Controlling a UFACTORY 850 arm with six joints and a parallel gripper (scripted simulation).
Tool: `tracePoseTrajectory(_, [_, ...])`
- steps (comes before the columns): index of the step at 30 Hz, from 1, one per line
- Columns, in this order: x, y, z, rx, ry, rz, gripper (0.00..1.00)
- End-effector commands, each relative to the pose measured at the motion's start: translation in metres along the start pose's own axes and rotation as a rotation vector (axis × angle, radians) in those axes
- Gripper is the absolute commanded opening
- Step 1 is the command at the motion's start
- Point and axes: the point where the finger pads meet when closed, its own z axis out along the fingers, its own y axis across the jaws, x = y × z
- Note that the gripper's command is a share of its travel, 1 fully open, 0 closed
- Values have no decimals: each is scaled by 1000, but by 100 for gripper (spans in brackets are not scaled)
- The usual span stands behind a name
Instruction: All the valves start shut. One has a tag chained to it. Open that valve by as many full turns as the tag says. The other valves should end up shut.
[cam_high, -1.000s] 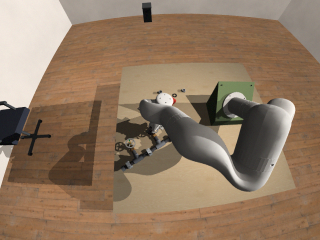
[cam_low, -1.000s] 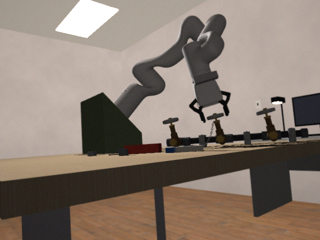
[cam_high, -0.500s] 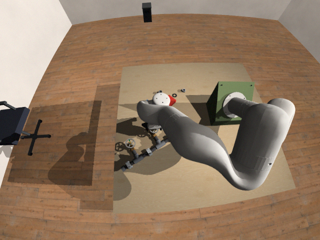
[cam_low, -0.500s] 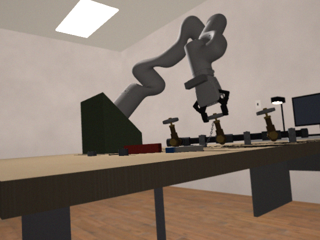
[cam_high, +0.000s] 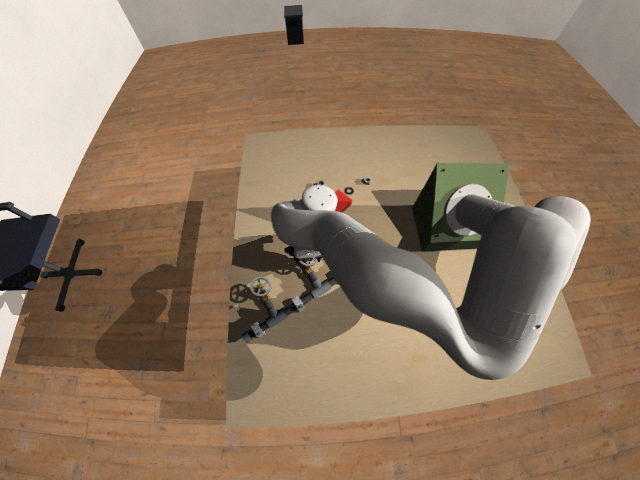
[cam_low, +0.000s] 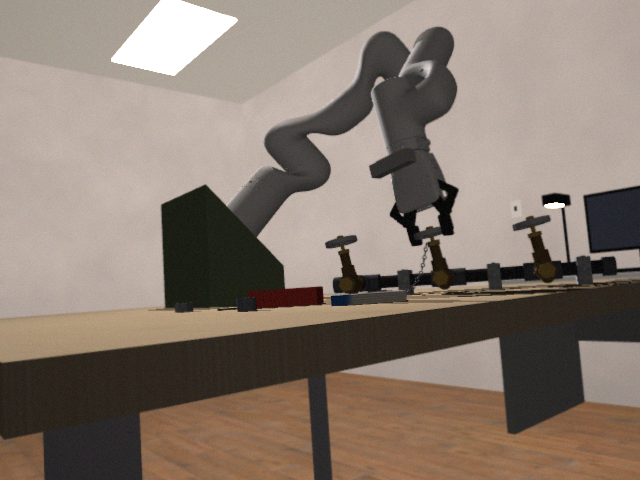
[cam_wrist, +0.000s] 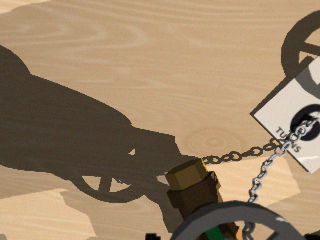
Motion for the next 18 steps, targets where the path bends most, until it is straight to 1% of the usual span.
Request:
tracePoseTrajectory(1, [0, -1, 0, 1, 0, 0, 0])
tracePoseTrajectory(18, [0, -1, 0, 1, 0, -17, 0])
